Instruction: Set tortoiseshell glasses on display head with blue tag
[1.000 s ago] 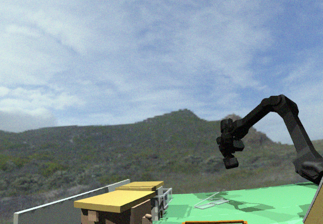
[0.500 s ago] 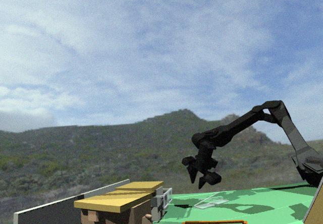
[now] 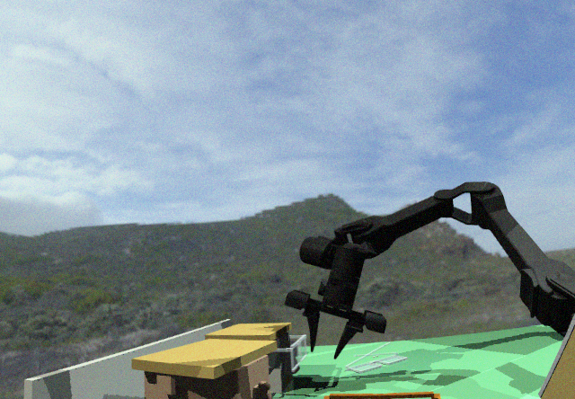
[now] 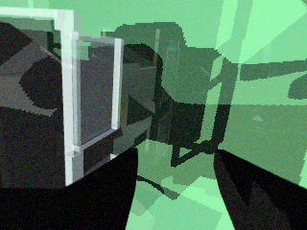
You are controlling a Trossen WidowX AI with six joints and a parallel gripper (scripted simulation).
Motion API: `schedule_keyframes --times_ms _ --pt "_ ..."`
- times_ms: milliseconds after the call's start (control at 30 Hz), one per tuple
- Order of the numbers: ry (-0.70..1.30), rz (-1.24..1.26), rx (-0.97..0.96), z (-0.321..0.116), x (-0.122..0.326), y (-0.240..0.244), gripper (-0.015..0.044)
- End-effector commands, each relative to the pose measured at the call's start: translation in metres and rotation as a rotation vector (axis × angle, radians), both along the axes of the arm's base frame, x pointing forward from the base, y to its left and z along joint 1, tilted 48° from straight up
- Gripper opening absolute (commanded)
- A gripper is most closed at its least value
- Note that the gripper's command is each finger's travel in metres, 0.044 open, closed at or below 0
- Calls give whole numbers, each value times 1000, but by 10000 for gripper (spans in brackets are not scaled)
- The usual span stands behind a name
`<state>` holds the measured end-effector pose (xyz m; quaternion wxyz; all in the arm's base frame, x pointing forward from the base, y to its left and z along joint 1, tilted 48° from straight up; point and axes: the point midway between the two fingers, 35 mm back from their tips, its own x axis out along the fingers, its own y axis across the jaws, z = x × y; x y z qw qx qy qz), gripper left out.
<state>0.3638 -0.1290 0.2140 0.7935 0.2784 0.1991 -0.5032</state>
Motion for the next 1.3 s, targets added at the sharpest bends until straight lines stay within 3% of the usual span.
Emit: schedule_keyframes --times_ms 0,400,767,867,1267 --pt "295 175 -29 -53 -13 50 200" --pt "1216 709 -334 -145 -118 150 200" --pt "1232 716 -342 -146 -118 152 200" --pt "1232 716 -342 -146 -118 152 121" --pt "1232 717 -342 -147 -118 151 120"
